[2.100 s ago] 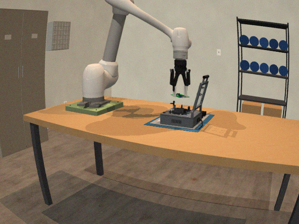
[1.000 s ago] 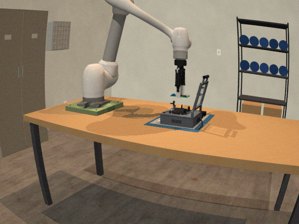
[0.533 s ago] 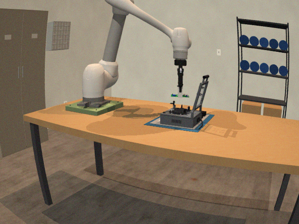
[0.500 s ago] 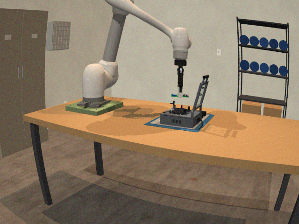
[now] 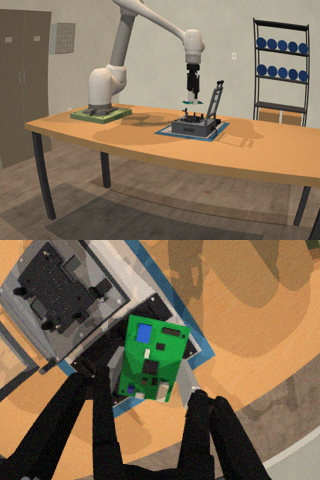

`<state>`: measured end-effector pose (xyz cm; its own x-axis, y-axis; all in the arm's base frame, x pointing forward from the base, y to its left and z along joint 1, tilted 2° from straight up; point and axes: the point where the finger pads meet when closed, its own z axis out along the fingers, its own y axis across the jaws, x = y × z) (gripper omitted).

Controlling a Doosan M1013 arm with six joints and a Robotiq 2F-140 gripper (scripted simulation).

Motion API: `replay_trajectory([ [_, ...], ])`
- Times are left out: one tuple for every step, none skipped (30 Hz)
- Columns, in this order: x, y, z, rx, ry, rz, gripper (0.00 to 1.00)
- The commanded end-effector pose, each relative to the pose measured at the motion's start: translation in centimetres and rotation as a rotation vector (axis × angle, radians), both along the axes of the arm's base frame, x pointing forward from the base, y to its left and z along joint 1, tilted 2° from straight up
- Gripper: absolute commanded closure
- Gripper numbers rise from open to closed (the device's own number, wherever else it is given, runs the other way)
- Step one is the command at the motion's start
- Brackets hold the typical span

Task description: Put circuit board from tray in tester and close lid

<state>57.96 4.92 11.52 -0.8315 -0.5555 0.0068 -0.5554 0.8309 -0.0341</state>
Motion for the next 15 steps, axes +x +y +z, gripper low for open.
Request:
replay_trajectory([
  [0.00,0.00,0.01,0.002,0.003,0.077,0.54],
  [0.00,0.00,0.01,0.002,0.003,0.099,0.54],
  [0.00,0.00,0.01,0.002,0.004,0.121,0.54],
  [0.00,0.00,0.01,0.002,0.004,0.121,0.54],
  [0.00,0.00,0.01,0.002,0.004,0.121,0.54],
  [0.00,0.00,0.01,0.001,0.005,0.143,0.54],
  [0.00,0.00,0.01,0.001,0.005,0.165,0.54],
  [0.00,0.00,0.01,0.001,0.006,0.186,0.54],
  [0.00,0.00,0.01,0.000,0.007,0.207,0.54],
  [0.00,0.00,0.01,0.000,0.007,0.228,0.54],
  [0.00,0.00,0.01,0.000,0.008,0.248,0.54],
  [0.00,0.00,0.01,0.000,0.008,0.268,0.54],
  [0.00,0.00,0.01,-0.001,0.009,0.288,0.54],
  [0.00,0.00,0.01,-0.001,0.010,0.308,0.54],
  [0.00,0.00,0.01,-0.001,0.010,0.327,0.54],
])
